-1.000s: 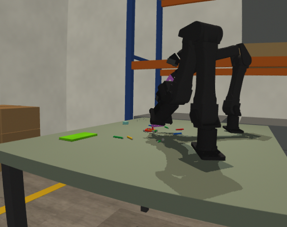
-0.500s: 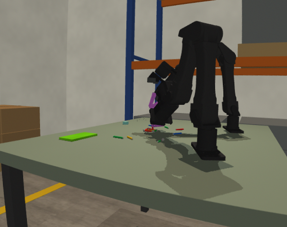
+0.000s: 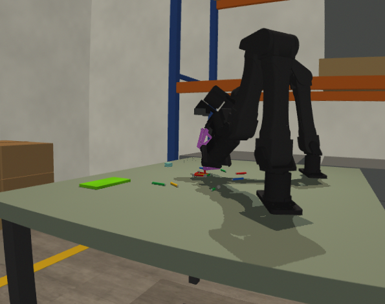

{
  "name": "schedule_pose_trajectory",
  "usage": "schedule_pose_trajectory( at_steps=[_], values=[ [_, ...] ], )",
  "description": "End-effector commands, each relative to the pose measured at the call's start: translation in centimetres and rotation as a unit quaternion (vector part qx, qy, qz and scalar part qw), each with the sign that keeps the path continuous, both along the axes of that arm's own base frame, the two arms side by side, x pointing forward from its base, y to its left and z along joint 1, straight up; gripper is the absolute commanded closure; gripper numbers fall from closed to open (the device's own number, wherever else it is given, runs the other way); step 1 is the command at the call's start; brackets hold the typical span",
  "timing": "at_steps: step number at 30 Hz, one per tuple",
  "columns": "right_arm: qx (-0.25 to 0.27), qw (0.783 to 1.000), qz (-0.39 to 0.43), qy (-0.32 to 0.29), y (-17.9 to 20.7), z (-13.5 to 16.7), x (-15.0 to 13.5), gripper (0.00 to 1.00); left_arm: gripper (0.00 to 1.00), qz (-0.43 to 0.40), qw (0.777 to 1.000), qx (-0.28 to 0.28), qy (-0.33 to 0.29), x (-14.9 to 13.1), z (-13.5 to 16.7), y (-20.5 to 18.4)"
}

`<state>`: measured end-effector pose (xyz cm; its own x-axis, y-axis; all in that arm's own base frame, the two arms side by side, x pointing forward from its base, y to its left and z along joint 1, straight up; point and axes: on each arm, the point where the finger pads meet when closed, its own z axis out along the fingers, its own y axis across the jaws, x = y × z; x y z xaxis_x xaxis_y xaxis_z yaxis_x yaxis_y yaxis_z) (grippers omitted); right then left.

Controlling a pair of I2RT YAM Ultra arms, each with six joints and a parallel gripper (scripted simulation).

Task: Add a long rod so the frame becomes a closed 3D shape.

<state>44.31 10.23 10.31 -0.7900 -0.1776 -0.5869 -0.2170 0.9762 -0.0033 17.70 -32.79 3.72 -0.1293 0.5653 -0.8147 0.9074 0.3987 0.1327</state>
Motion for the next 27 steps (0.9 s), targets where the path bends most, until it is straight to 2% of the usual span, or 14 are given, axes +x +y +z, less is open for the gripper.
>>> schedule_pose_trajectory(
  at_steps=[1,5,7,8,9,16,22,24,27],
  values=[
    [0.004,1.000,-0.001,-0.011,-0.3,1.3,0.6,0.00,1.00,0.001,1.000,-0.015,-0.008,0.3,0.7,-0.3],
    [0.041,0.997,-0.045,0.052,-0.2,-0.4,-0.9,0.45,1.00,0.001,1.000,-0.015,-0.008,0.3,0.7,-0.3],
    [0.041,0.997,-0.045,0.052,-0.2,-0.4,-0.9,0.45,1.00,0.001,1.000,-0.015,-0.008,0.3,0.7,-0.3],
    [0.057,0.993,-0.068,0.075,-0.1,-0.8,-1.3,0.57,1.00,0.001,1.000,-0.015,-0.008,0.3,0.7,-0.3],
    [0.073,0.989,-0.091,0.096,-0.1,-1.1,-1.3,0.61,1.00,0.001,1.000,-0.015,-0.008,0.3,0.7,-0.3],
    [0.140,0.949,-0.214,0.187,-0.3,-2.3,-0.1,0.61,1.00,0.001,1.000,-0.015,-0.008,0.3,0.7,-0.3],
    [0.178,0.900,-0.308,0.251,-0.4,-3.3,0.3,0.61,1.00,0.001,1.000,-0.015,-0.008,0.3,0.7,-0.3],
    [0.178,0.900,-0.308,0.251,-0.4,-3.3,0.3,0.61,1.00,0.001,1.000,-0.015,-0.008,0.3,0.7,-0.3],
    [0.197,0.857,-0.373,0.295,-0.5,-3.9,0.0,0.61,1.00,0.001,1.000,-0.015,-0.008,0.3,0.7,-0.3]
  ],
)
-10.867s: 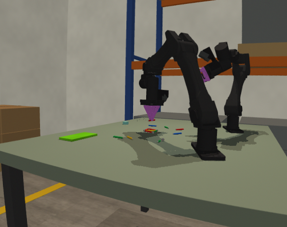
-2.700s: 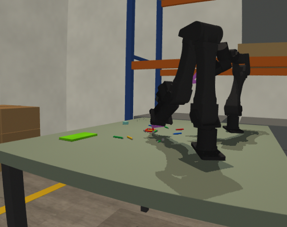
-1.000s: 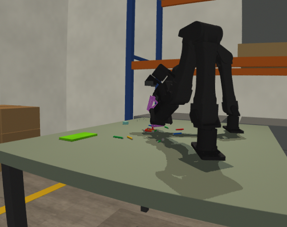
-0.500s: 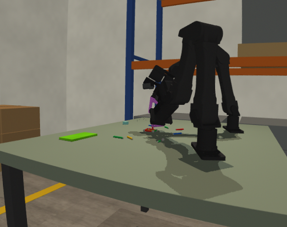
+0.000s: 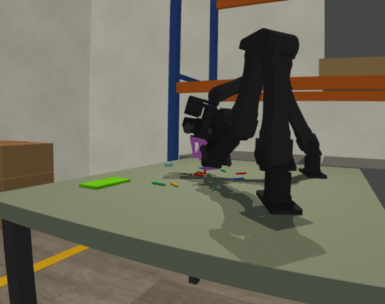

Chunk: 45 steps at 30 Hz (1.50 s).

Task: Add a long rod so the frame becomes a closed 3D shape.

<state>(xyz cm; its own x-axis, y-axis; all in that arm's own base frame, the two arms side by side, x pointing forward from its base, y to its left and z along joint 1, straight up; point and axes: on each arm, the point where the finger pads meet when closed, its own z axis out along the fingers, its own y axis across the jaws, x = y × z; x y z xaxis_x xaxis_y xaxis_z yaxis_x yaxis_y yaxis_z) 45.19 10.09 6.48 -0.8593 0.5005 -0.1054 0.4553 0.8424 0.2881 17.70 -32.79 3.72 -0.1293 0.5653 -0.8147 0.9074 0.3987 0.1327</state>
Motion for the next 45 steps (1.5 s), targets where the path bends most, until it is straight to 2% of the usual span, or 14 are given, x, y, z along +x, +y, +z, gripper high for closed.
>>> schedule_pose_trajectory(
  at_steps=[1,7,12,14,17,20,25,34,45],
  values=[
    [0.036,0.991,-0.093,0.090,-0.4,-0.2,-0.7,0.61,1.00,0.001,1.000,-0.015,-0.008,0.3,0.7,-0.3],
    [0.059,0.967,-0.190,0.160,-0.7,-1.0,-0.6,0.61,1.00,0.001,1.000,-0.015,-0.008,0.3,0.7,-0.3],
    [0.072,0.934,-0.272,0.222,-0.8,-1.6,-0.9,0.61,1.00,0.001,1.000,-0.015,-0.008,0.3,0.7,-0.3],
    [0.072,0.934,-0.272,0.222,-0.8,-1.6,-0.9,0.61,1.00,0.001,1.000,-0.015,-0.008,0.3,0.7,-0.3],
    [0.078,0.916,-0.305,0.248,-0.8,-2.0,-0.8,0.61,1.00,0.001,1.000,-0.015,-0.008,0.3,0.7,-0.3],
    [0.082,0.908,-0.319,0.259,-0.7,-2.4,-0.5,0.61,1.00,0.001,1.000,-0.015,-0.008,0.3,0.7,-0.3],
    [0.082,0.913,-0.314,0.247,-0.9,-2.7,0.3,0.61,1.00,0.001,1.000,-0.015,-0.008,0.3,0.7,-0.3],
    [0.085,0.913,-0.313,0.247,-0.5,-2.3,0.0,0.61,1.00,0.001,1.000,-0.015,-0.008,0.3,0.7,-0.3],
    [0.083,0.913,-0.311,0.249,0.3,-4.6,-0.5,0.61,1.00,0.001,1.000,-0.015,-0.008,0.3,0.7,-0.3]
  ],
)
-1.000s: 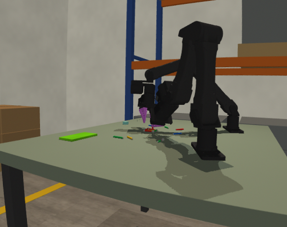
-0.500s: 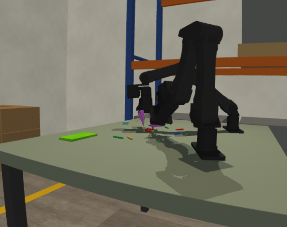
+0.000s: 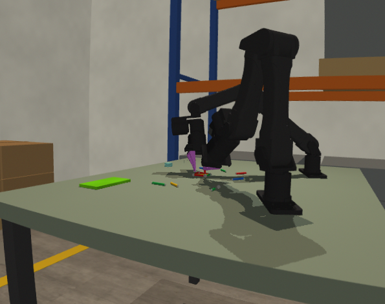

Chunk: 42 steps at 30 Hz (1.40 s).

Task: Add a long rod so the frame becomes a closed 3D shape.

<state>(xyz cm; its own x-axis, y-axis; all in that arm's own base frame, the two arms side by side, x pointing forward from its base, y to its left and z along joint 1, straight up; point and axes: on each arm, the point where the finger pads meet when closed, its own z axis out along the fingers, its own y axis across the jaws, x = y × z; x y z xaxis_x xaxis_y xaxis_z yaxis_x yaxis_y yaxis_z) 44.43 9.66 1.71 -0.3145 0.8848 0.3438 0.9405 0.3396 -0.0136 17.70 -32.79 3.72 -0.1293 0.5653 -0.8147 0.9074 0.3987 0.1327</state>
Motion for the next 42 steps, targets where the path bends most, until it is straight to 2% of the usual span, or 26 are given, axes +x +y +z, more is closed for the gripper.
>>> schedule_pose_trajectory(
  at_steps=[1,13,14,16,17,21,22,24,35,42],
  values=[
    [0.004,1.000,0.000,-0.013,0.79,0.04,0.28,0.61,1.00,0.001,1.000,-0.015,-0.008,0.32,0.73,-0.31],
    [0.004,1.000,0.001,-0.010,0.82,-0.10,0.12,0.61,1.00,0.001,1.000,-0.015,-0.008,0.32,0.73,-0.31],
    [0.004,1.000,0.001,-0.010,0.82,-0.10,0.11,0.70,1.00,0.001,1.000,-0.015,-0.008,0.32,0.73,-0.31],
    [0.004,1.000,0.001,-0.010,0.82,-0.10,0.11,0.70,1.00,0.001,1.000,-0.015,-0.008,0.32,0.73,-0.31],
    [0.004,1.000,0.001,-0.010,0.82,-0.10,0.11,0.74,1.00,0.001,1.000,-0.015,-0.008,0.32,0.73,-0.31],
    [0.002,1.000,0.000,-0.014,0.48,0.15,0.33,0.74,1.00,0.001,1.000,-0.015,-0.008,0.32,0.73,-0.31],
    [0.002,1.000,0.000,-0.013,0.38,0.15,0.33,0.78,1.00,0.001,1.000,-0.015,-0.008,0.32,0.73,-0.31],
    [0.002,1.000,0.000,-0.013,0.38,0.15,0.33,0.78,1.00,0.001,1.000,-0.015,-0.008,0.32,0.73,-0.31],
    [0.002,1.000,0.002,-0.010,0.26,0.17,0.18,0.94,1.00,0.001,1.000,-0.015,-0.008,0.32,0.73,-0.31],
    [0.002,1.000,0.003,-0.011,0.17,0.31,0.25,1.00,1.00,0.001,1.000,-0.015,-0.008,0.32,0.73,-0.31]
  ],
)
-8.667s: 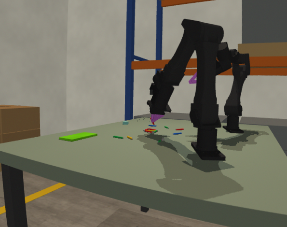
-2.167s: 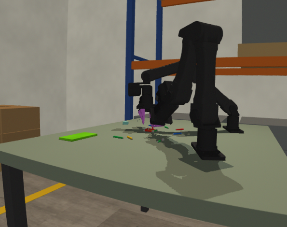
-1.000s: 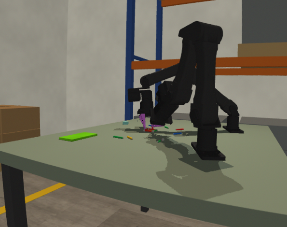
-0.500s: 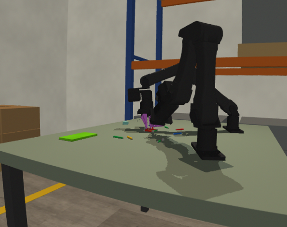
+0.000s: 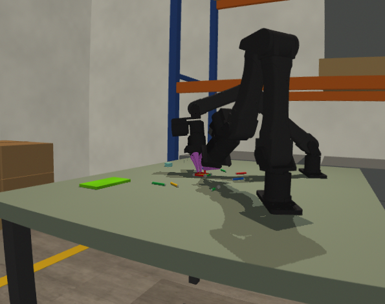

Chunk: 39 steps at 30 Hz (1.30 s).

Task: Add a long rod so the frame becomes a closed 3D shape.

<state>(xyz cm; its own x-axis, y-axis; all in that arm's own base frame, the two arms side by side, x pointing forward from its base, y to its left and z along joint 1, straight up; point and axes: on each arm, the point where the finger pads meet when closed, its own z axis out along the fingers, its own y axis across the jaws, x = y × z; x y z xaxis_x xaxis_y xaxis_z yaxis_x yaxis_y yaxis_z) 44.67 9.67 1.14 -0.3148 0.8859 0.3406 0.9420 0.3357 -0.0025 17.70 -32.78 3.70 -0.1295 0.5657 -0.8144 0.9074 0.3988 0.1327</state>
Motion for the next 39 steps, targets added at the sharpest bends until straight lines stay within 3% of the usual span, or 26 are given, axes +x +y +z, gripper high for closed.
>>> schedule_pose_trajectory(
  at_steps=[1,12,21,23,39],
  values=[
    [0.009,1.000,0.005,-0.013,0.4,1.0,0.2,1.00,1.00,0.001,1.000,-0.015,-0.008,0.3,0.7,-0.3],
    [0.026,0.999,0.007,-0.020,1.5,2.9,0.2,1.00,1.00,0.001,1.000,-0.015,-0.008,0.3,0.7,-0.3],
    [-0.001,1.000,0.003,-0.003,0.9,3.1,-0.2,1.00,1.00,0.001,1.000,-0.015,-0.008,0.3,0.7,-0.3],
    [0.019,1.000,0.007,-0.004,1.0,2.7,-0.1,1.00,1.00,0.001,1.000,-0.015,-0.008,0.3,0.7,-0.3],
    [0.034,0.999,0.009,-0.011,2.9,5.4,-0.6,1.00,1.00,0.001,1.000,-0.015,-0.008,0.3,0.7,-0.3]
  ],
)
